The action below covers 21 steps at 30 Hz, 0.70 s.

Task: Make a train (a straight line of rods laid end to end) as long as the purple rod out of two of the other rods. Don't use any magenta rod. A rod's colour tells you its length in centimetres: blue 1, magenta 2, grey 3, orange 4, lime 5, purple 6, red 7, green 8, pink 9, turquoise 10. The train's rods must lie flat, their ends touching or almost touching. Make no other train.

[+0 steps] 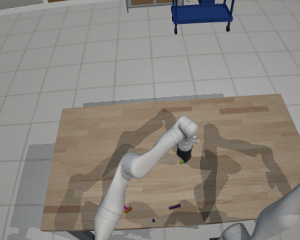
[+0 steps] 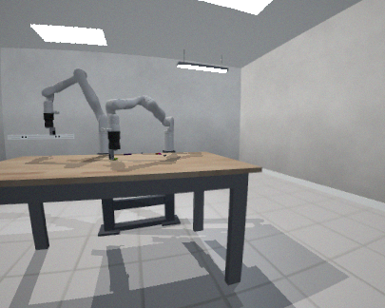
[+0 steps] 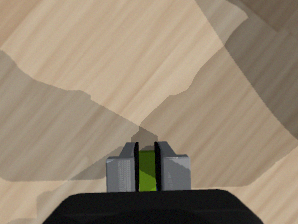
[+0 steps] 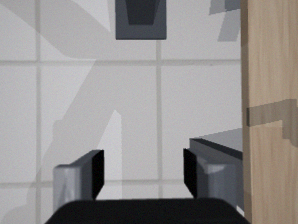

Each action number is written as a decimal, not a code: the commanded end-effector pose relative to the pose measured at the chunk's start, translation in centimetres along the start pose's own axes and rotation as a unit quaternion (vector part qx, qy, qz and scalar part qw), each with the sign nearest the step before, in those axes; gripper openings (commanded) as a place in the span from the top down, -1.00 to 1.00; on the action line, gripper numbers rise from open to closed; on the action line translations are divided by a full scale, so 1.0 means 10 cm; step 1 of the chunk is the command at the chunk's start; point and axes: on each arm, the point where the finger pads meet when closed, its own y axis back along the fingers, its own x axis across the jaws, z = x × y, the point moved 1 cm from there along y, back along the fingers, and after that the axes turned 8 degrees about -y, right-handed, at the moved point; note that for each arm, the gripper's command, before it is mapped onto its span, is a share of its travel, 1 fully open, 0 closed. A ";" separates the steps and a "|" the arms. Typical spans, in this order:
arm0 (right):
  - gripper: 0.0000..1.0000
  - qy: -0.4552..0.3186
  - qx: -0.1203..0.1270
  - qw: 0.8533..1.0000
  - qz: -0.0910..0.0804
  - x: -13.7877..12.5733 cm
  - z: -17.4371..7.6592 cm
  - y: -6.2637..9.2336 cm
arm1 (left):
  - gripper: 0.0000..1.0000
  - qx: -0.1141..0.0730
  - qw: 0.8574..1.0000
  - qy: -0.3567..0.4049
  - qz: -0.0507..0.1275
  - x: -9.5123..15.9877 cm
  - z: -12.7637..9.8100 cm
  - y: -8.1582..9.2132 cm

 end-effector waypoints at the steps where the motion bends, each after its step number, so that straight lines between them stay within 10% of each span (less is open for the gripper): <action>1: -1.00 0.000 -0.001 1.000 0.000 0.00 0.00 0.01 | 0.52 0.002 1.000 0.000 0.000 0.00 -0.01 0.11; 8: -1.00 0.000 -0.001 1.000 0.000 0.00 0.00 0.01 | 0.52 0.002 1.000 0.000 0.000 0.00 -0.01 0.60; 21: -1.00 0.000 -0.001 1.000 0.000 0.00 0.00 0.01 | 0.52 0.002 1.000 0.000 0.000 0.00 -0.01 0.99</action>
